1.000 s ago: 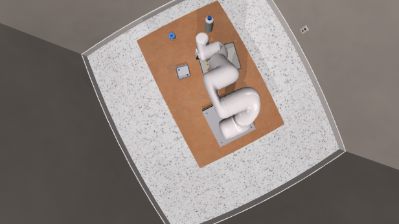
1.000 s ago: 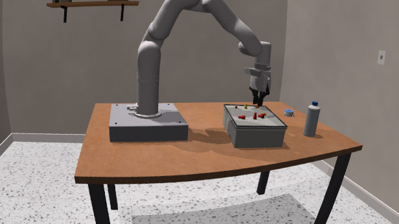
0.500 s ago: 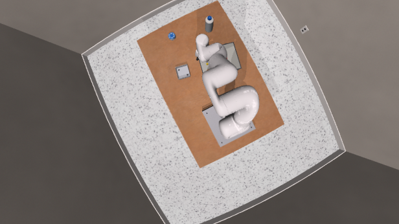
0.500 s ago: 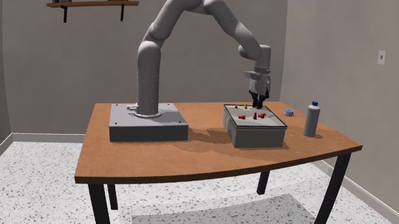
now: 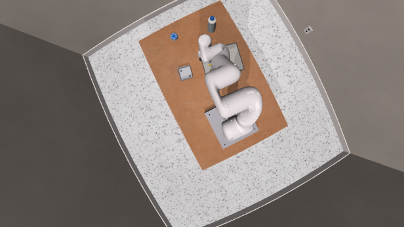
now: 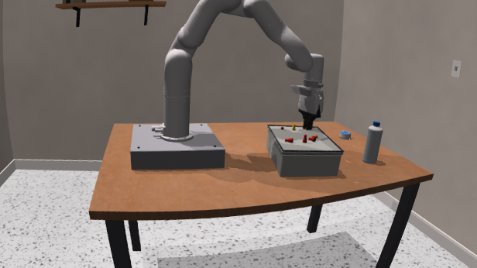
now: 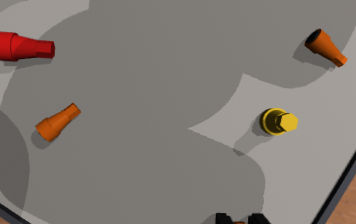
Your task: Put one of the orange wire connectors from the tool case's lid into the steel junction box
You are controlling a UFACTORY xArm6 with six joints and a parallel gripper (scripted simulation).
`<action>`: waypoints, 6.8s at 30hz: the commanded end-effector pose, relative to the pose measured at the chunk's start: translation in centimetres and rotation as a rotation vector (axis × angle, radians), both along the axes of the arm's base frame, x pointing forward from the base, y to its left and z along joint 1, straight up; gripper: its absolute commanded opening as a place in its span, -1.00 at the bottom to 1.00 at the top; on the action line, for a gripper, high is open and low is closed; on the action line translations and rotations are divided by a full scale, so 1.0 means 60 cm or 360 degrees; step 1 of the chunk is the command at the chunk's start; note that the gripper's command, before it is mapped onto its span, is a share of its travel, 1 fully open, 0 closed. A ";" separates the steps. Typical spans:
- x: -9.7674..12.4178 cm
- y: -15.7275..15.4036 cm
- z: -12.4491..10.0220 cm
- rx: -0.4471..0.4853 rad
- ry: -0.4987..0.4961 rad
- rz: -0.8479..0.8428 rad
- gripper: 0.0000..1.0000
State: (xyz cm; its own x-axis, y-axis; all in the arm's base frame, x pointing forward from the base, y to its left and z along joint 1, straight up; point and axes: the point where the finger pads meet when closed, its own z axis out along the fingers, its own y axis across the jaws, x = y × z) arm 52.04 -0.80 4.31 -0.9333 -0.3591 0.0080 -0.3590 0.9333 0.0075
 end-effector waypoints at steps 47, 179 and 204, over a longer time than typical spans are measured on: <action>0.003 0.000 0.082 0.0000 -0.0006 0.0000 -0.93; -0.065 0.305 -0.136 0.0000 -0.0006 0.0000 -0.46; -0.065 0.305 -0.136 0.0000 -0.0006 0.0000 -0.46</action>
State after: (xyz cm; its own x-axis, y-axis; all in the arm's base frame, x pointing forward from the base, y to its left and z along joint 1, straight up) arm 47.95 17.43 -4.03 -0.9333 -0.3591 0.0089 -0.3591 0.9333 0.0061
